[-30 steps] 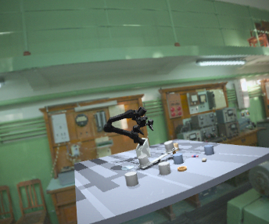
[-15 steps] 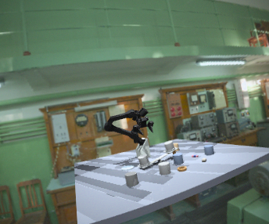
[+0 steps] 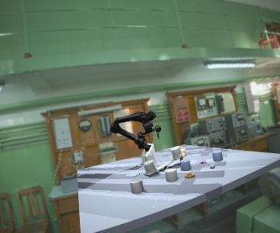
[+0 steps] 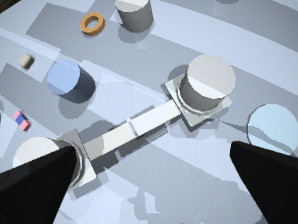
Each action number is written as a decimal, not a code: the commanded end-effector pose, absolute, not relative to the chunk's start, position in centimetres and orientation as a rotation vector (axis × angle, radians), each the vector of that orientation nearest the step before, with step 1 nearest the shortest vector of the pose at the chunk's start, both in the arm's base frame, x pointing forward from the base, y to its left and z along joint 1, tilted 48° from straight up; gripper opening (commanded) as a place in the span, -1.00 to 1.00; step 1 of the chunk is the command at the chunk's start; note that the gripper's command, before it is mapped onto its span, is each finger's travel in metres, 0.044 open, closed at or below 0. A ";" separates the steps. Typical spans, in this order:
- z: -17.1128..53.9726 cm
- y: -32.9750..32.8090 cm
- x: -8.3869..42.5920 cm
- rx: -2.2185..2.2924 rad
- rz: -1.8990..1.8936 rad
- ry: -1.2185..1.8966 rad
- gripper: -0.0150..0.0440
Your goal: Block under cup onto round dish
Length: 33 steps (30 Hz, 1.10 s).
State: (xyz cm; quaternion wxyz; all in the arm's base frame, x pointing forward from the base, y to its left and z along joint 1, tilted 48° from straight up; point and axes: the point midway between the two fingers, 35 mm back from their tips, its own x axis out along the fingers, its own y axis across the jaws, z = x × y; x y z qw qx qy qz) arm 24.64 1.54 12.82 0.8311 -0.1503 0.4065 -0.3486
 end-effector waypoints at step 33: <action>13.8 -10.4 30.8 0.441 -1.437 0.683 1.00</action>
